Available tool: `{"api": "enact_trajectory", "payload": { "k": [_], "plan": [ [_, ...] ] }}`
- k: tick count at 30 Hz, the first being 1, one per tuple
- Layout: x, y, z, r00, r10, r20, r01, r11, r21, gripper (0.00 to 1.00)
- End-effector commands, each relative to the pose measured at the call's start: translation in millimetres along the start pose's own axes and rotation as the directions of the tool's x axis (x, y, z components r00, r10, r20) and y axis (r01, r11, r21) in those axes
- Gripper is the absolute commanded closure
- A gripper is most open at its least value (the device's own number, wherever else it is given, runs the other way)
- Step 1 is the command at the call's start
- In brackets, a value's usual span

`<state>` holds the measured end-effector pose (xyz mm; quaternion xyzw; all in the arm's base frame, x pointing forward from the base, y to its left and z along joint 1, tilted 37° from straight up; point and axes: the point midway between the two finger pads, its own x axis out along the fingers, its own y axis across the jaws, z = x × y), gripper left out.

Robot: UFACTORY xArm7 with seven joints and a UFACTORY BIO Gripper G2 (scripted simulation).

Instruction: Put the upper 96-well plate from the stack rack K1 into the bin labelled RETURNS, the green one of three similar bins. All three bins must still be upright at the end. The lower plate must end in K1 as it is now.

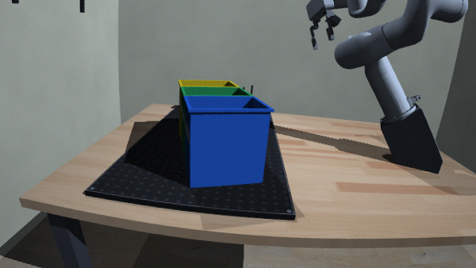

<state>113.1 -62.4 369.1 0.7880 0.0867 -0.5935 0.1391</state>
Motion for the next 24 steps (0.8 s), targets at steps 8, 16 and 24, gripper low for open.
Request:
{"api": "enact_trajectory", "payload": {
  "k": [8, 16, 24],
  "plan": [
    [-1.1, 0.1, 0.4, 1.0, -0.004, -0.002, 0.004, 1.0, 0.007, 0.0],
    [-1.1, 0.1, 0.4, 1.0, -0.004, -0.002, 0.004, 1.0, 0.007, 0.0],
    [16.1, 14.7, 4.1, 0.993, 0.039, 0.116, -0.038, 0.999, -0.007, 0.63]
  ]
}}
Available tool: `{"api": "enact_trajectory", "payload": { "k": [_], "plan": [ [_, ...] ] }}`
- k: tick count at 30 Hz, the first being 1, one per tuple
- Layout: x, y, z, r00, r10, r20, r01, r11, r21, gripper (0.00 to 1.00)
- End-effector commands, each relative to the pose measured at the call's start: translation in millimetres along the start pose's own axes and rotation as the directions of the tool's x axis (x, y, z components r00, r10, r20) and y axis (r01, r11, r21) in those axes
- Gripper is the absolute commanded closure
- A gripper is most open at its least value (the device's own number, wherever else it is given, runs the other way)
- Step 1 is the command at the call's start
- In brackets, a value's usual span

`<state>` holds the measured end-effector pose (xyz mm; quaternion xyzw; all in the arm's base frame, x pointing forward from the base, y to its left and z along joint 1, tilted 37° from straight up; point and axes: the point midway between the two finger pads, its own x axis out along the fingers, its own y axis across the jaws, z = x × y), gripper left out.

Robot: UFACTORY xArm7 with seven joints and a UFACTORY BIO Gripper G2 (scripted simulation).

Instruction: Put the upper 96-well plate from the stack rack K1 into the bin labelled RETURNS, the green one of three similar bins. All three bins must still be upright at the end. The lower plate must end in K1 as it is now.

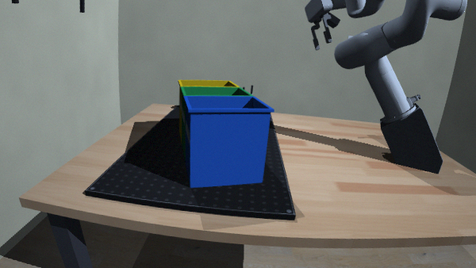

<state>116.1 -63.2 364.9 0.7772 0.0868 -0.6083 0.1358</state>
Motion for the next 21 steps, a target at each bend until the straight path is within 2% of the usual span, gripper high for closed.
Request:
{"api": "enact_trajectory", "payload": {
  "k": [1, 2, 6, 10, 14, 16, 21],
  "plan": [
    [13.6, 15.9, 6.1, 0.996, 0.049, 0.08, -0.048, 0.999, -0.01, 0.63],
    [13.6, 15.9, 6.1, 0.996, 0.049, 0.08, -0.048, 0.999, -0.01, 0.63],
    [28.1, 29.3, 9.3, 0.975, 0.112, 0.192, -0.104, 0.993, -0.051, 0.63],
    [31.5, 32.4, 10.0, 0.973, 0.115, 0.198, -0.107, 0.993, -0.053, 0.63],
    [44.8, 47.1, 13.1, 0.937, 0.191, 0.293, -0.165, 0.98, -0.112, 0.63],
    [46.2, 48.7, 13.4, 0.931, 0.201, 0.305, -0.172, 0.978, -0.12, 0.63],
    [57.0, 65.2, 15.0, 0.868, 0.305, 0.393, -0.238, 0.948, -0.212, 0.63]
  ]
}}
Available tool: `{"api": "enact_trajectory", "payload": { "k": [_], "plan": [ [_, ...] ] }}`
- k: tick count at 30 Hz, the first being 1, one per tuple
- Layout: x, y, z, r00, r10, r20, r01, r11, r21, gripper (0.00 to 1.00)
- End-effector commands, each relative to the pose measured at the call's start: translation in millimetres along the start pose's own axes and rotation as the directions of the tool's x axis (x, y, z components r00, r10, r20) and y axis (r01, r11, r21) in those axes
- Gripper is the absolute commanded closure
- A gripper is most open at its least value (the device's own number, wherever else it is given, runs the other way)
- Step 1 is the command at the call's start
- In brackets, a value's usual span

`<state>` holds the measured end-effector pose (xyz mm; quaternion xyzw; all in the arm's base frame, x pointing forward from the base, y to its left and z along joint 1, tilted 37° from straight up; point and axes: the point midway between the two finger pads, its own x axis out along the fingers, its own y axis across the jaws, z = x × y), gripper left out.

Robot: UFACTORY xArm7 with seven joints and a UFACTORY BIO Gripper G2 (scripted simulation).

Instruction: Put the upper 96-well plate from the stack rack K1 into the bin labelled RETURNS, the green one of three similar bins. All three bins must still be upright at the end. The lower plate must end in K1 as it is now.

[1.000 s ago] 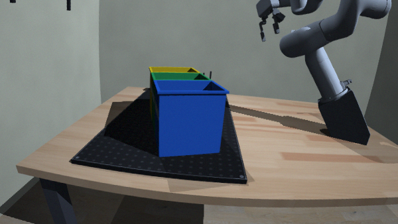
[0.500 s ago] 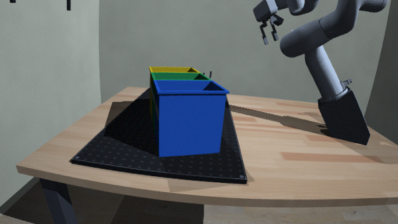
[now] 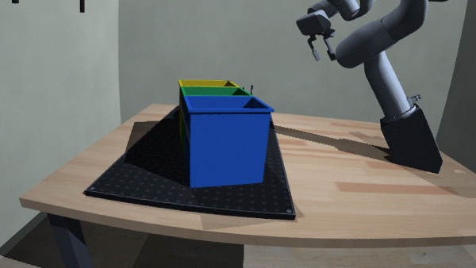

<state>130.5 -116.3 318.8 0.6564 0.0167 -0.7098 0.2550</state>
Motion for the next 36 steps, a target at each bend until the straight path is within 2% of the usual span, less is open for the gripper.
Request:
{"api": "enact_trajectory", "payload": {
  "k": [1, 4, 6, 10, 13, 16, 21, 23, 28, 33, 36],
  "plan": [
    [10.3, 13.5, -0.2, 0.993, 0.081, 0.088, -0.078, 0.996, -0.042, 0.63],
    [18.2, 26.1, -2.4, 0.978, 0.152, 0.144, -0.14, 0.986, -0.091, 0.63],
    [18.2, 26.1, -2.4, 0.978, 0.152, 0.144, -0.14, 0.986, -0.091, 0.63],
    [23.8, 44.4, -8.0, 0.946, 0.252, 0.204, -0.221, 0.962, -0.163, 0.63],
    [23.7, 44.5, -8.0, 0.913, 0.327, 0.243, -0.276, 0.936, -0.22, 0.63],
    [22.9, 53.1, -13.0, 0.88, 0.395, 0.265, -0.324, 0.906, -0.273, 0.63],
    [20.6, 63.9, -20.4, 0.806, 0.517, 0.287, -0.405, 0.836, -0.37, 0.63],
    [20.6, 63.9, -20.4, 0.806, 0.517, 0.287, -0.405, 0.836, -0.37, 0.63],
    [14.4, 76.6, -32.0, 0.71, 0.648, 0.276, -0.486, 0.734, -0.473, 0.63],
    [2.3, 88.0, -50.9, 0.607, 0.757, 0.243, -0.546, 0.619, -0.565, 0.63],
    [-0.9, 89.3, -55.6, 0.554, 0.803, 0.219, -0.569, 0.557, -0.605, 0.63]
  ]
}}
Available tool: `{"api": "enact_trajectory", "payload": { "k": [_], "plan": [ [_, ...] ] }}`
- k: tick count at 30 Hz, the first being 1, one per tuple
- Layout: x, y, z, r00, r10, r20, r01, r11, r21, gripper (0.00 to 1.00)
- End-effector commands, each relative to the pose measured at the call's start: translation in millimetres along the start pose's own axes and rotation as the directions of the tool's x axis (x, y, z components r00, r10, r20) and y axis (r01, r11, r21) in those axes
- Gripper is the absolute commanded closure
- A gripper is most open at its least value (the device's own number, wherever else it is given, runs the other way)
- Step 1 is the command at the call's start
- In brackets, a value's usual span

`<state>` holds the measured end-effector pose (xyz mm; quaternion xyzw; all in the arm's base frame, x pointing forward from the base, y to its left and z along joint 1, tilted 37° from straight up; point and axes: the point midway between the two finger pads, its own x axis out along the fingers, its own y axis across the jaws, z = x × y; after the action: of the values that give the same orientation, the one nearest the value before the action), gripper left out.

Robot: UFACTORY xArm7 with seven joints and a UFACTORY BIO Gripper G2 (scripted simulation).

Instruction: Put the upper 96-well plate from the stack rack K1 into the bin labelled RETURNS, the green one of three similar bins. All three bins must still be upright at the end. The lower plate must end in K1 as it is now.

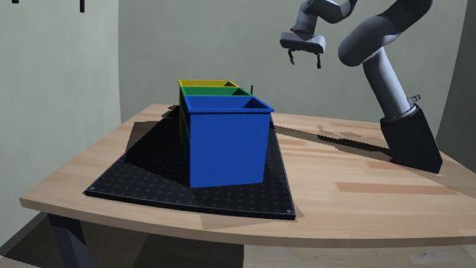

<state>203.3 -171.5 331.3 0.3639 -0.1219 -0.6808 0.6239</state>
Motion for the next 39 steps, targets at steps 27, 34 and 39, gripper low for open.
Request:
{"api": "enact_trajectory", "payload": {
  "k": [27, 34, 39],
  "plan": [
    [-60.7, 89.2, -35.1, 0.744, 0.664, 0.077, -0.621, 0.729, -0.288, 0.63],
    [-82.5, 100.7, -44.9, 0.628, 0.776, 0.054, -0.721, 0.607, -0.335, 0.63],
    [-95.0, 107.1, -50.5, 0.571, 0.82, 0.041, -0.759, 0.546, -0.355, 0.63]
  ]
}}
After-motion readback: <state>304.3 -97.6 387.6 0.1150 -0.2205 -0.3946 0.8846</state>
